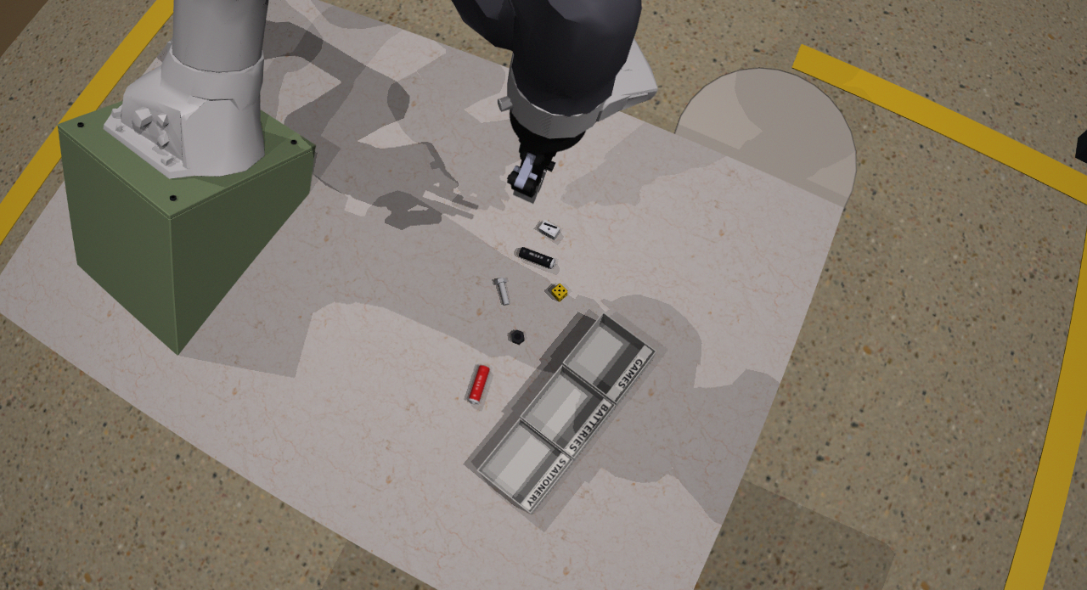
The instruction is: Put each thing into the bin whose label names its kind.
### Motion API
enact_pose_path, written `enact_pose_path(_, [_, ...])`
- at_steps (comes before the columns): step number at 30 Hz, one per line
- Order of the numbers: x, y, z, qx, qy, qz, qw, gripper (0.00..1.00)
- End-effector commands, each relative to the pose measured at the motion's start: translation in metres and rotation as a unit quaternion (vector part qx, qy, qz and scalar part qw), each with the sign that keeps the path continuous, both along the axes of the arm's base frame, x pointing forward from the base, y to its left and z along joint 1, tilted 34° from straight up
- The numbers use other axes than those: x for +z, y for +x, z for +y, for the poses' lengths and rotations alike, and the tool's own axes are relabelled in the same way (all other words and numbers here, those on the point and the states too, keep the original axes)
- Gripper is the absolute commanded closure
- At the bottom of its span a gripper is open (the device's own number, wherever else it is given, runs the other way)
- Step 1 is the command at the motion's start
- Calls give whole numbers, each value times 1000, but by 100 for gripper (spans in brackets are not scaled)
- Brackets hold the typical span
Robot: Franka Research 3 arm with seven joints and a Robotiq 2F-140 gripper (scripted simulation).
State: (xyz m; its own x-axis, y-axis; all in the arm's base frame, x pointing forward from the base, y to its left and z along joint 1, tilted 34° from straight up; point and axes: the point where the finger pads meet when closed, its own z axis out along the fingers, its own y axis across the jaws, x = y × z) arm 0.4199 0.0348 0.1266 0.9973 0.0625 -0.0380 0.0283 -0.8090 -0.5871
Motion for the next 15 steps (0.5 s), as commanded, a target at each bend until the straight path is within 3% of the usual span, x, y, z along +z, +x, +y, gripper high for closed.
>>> enact_pose_path(1, [-4,11,-18,12,0,-18,1000,95])
enact_pose_path(3, [-6,15,-34,-32,-9,-39,999,95])
enact_pose_path(7, [-11,22,-66,-32,-9,-39,999,95])
enact_pose_path(9, [-12,22,-68,-32,-9,-39,999,95])
enact_pose_path(11, [-14,24,-85,-75,-21,-59,995,95])
enact_pose_path(15, [-17,25,-101,-75,-21,-59,995,95])
